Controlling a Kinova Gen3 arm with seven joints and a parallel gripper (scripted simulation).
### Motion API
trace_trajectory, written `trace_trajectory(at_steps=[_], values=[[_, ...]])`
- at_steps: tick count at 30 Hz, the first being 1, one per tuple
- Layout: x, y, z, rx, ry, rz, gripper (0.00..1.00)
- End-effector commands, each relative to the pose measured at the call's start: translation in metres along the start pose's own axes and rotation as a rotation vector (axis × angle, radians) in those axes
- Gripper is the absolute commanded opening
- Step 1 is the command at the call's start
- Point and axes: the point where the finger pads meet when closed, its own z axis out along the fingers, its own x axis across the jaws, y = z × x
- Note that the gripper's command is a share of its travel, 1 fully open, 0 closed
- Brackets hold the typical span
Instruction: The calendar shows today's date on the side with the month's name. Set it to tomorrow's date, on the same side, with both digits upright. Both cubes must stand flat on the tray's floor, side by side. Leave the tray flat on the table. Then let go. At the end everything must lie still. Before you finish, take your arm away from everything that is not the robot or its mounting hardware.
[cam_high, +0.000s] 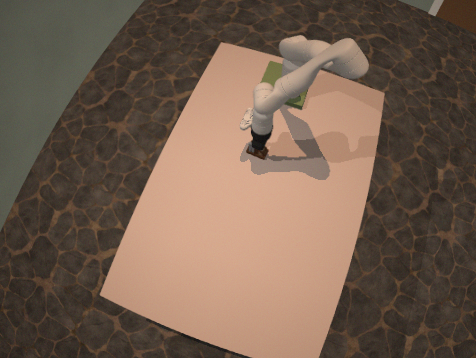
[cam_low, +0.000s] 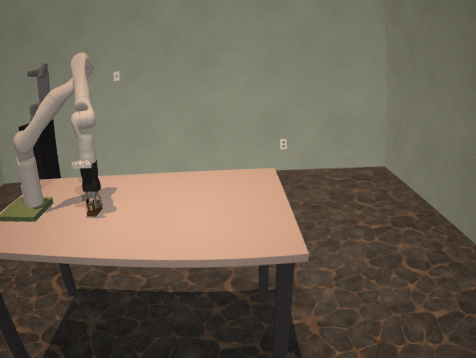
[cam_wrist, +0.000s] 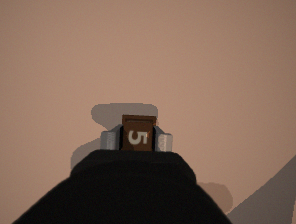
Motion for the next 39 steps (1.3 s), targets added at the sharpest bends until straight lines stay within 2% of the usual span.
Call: trace_trajectory(at_steps=[1, 39], values=[[0.0000, -0.0004, 0.0008, 0.000, 0.000, 0.001, 0.60], [0.0000, -0.0004, 0.0081, 0.000, 0.000, 0.001, 0.60]])
